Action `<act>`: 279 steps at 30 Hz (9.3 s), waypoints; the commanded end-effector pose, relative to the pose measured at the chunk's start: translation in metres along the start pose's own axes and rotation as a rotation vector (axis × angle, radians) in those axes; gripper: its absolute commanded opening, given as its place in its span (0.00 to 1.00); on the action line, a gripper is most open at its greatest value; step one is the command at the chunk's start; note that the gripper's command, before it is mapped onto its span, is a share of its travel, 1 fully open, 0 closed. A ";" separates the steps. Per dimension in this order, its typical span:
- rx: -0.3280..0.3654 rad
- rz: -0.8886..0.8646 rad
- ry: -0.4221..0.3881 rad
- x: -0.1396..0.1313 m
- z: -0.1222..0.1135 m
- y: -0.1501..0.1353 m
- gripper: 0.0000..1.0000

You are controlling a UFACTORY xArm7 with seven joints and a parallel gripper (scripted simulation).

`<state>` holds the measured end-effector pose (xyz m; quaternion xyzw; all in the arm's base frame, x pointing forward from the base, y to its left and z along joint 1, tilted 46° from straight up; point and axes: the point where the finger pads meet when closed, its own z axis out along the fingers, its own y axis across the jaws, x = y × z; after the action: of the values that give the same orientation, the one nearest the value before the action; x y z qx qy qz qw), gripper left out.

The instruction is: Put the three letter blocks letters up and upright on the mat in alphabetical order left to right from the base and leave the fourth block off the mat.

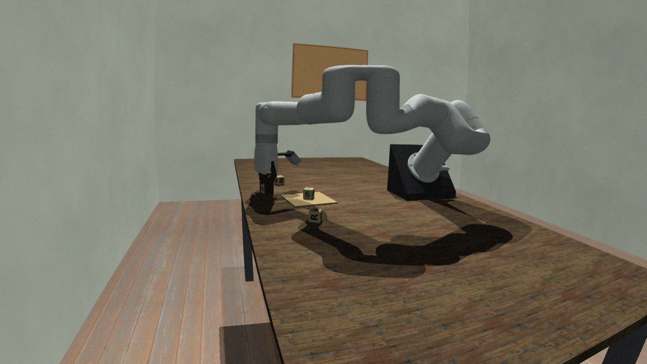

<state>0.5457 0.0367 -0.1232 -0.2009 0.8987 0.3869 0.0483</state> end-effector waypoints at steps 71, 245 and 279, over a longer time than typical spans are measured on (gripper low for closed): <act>0.007 0.046 0.001 0.000 -0.103 0.004 0.27; 0.000 1.904 -0.004 0.063 -0.010 0.184 0.27; 0.000 1.904 -0.004 0.063 -0.006 0.184 0.27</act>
<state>0.4138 0.1276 -0.0111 0.6150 0.6854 0.2631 -0.2875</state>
